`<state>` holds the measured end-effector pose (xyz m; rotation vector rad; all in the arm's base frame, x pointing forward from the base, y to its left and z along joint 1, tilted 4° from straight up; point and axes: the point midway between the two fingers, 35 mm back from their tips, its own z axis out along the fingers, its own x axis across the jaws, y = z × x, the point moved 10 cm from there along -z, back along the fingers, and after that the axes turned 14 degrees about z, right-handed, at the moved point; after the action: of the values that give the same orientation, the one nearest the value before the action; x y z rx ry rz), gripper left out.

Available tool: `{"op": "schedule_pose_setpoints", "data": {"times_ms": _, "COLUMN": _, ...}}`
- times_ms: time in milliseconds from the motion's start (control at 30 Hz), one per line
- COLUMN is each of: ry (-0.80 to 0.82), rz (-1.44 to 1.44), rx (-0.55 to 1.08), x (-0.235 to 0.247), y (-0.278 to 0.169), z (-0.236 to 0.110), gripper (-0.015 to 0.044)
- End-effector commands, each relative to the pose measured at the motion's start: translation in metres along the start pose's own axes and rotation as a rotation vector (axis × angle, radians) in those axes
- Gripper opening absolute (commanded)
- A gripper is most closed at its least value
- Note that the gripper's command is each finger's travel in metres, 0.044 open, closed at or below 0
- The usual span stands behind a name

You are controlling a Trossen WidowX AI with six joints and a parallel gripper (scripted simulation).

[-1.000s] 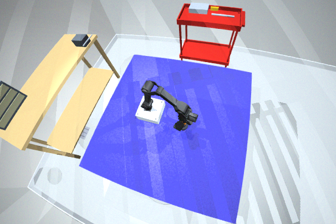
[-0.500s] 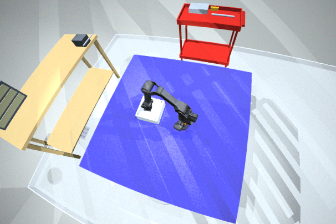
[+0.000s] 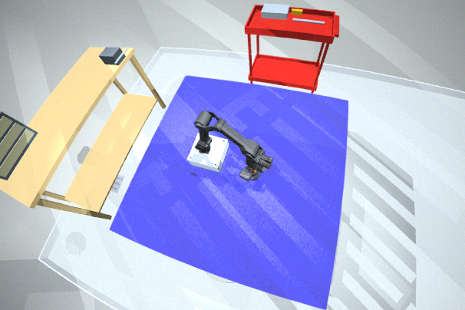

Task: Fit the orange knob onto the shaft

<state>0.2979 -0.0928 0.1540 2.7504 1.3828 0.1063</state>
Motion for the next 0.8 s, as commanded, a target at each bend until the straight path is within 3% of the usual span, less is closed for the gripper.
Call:
{"op": "schedule_pose_setpoints", "data": {"times_ms": 0, "ry": -0.001, "rz": 0.050, "rx": -0.001, "x": -0.0002, "y": -0.0002, "z": -0.0020, "gripper": 0.0000}}
{"op": "schedule_pose_setpoints", "data": {"times_ms": 167, "ry": 0.000, "rz": 0.206, "rx": -0.001, "x": 0.0004, "y": 0.0026, "z": 0.0009, "gripper": 0.0000}}
{"op": "schedule_pose_setpoints", "data": {"times_ms": 767, "ry": 0.000, "rz": 0.206, "rx": -0.001, "x": 0.0010, "y": 0.0037, "z": 0.0030, "gripper": 0.0000}}
